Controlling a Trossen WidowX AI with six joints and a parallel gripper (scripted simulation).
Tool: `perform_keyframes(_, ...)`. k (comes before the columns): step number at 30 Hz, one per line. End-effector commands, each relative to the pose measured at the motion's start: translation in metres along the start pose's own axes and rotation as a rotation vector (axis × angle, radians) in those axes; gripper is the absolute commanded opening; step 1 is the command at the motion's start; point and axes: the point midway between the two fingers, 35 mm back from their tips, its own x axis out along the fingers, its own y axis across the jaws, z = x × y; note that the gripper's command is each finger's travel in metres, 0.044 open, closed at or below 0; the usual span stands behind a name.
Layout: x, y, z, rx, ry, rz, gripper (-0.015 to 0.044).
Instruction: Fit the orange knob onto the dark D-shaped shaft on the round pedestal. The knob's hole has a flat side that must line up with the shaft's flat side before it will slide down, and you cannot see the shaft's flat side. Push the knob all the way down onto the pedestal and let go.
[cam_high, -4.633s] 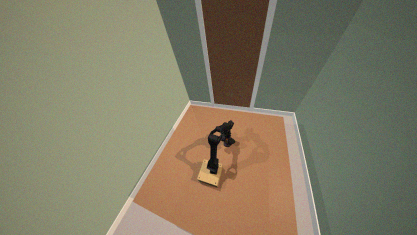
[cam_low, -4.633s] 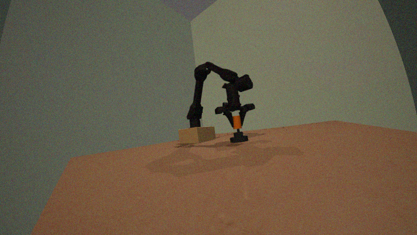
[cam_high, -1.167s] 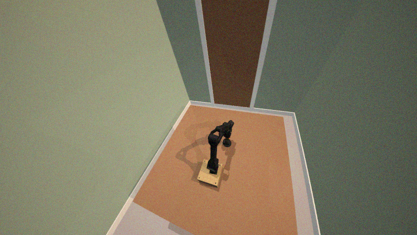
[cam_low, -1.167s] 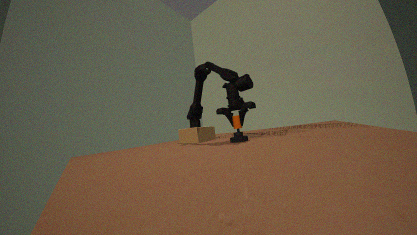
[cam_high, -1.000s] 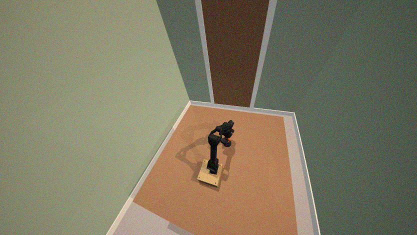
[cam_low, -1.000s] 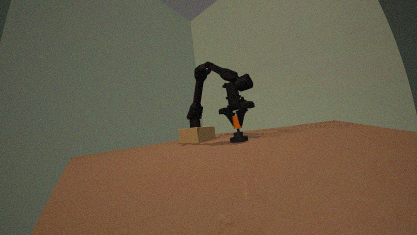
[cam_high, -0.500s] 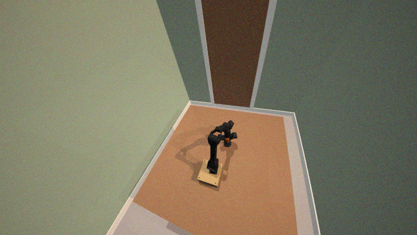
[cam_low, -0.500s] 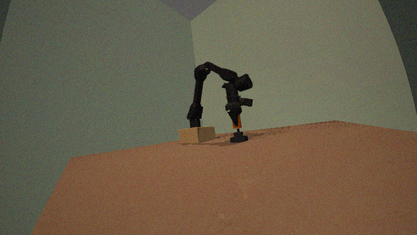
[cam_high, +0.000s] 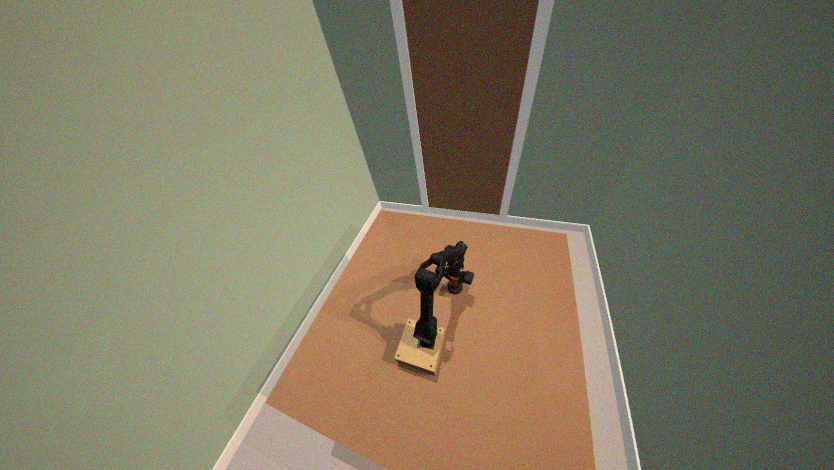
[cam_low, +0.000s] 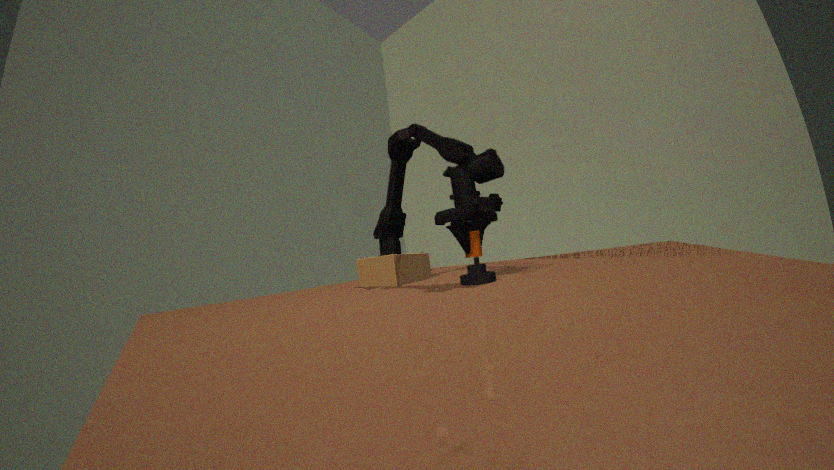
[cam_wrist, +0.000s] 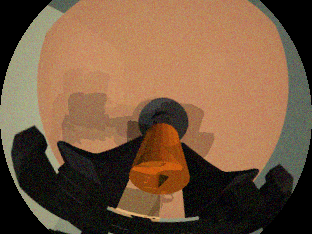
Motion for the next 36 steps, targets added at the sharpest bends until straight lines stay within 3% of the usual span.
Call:
perform_keyframes(1,-0.0005,-0.0002,0.0012,0.012,0.001,-0.001,0.0)
perform_keyframes(36,0.0029,-0.0012,0.002,0.012,0.001,-0.001,0.0)
